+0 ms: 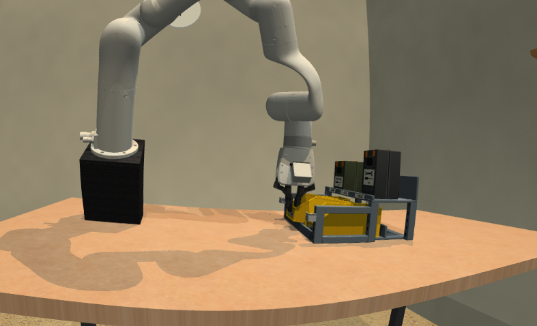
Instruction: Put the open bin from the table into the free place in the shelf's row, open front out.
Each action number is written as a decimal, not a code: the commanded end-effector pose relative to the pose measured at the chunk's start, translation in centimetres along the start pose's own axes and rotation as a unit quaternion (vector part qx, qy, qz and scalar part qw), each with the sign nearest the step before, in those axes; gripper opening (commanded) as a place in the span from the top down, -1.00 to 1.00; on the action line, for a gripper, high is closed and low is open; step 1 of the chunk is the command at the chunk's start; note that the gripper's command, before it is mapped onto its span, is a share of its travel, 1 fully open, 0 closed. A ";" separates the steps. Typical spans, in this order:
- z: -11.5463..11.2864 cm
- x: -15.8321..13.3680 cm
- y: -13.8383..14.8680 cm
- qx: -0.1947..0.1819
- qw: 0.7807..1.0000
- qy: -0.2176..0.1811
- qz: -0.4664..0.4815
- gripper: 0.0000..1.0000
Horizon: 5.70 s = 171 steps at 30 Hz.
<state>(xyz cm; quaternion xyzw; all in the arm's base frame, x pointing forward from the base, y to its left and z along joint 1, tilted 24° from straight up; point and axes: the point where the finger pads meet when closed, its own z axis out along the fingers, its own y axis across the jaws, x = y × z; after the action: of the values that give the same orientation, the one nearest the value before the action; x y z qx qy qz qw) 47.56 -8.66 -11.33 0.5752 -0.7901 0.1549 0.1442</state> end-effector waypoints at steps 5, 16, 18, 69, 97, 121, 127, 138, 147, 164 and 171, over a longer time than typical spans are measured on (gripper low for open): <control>-0.2 -0.1 -0.3 0.002 1.000 -0.001 0.000 1.00; -0.2 -0.1 -1.3 0.002 1.000 -0.001 0.000 1.00; -0.2 -0.1 -1.3 0.002 1.000 -0.001 0.000 1.00; -0.2 -0.1 -4.1 0.003 1.000 -0.001 0.000 1.00; 1.4 -0.1 -4.1 0.003 1.000 -0.001 0.000 1.00; 1.7 -0.1 -4.2 0.003 1.000 -0.001 0.000 1.00; 1.8 -0.1 -4.1 0.002 1.000 -0.001 0.000 -1.00; 1.8 -0.1 -4.1 0.002 1.000 -0.001 0.000 -1.00; 1.8 -0.1 -4.1 0.002 1.000 -0.001 0.000 -1.00; 1.8 -0.1 -4.1 0.003 1.000 -0.001 0.000 -1.00; 1.8 -0.1 -4.1 0.003 1.000 -0.001 0.000 -1.00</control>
<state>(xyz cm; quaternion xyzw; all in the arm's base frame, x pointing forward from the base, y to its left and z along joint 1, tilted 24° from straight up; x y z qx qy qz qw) 51.21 -10.56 -12.79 0.5754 -0.7900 0.1552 0.1437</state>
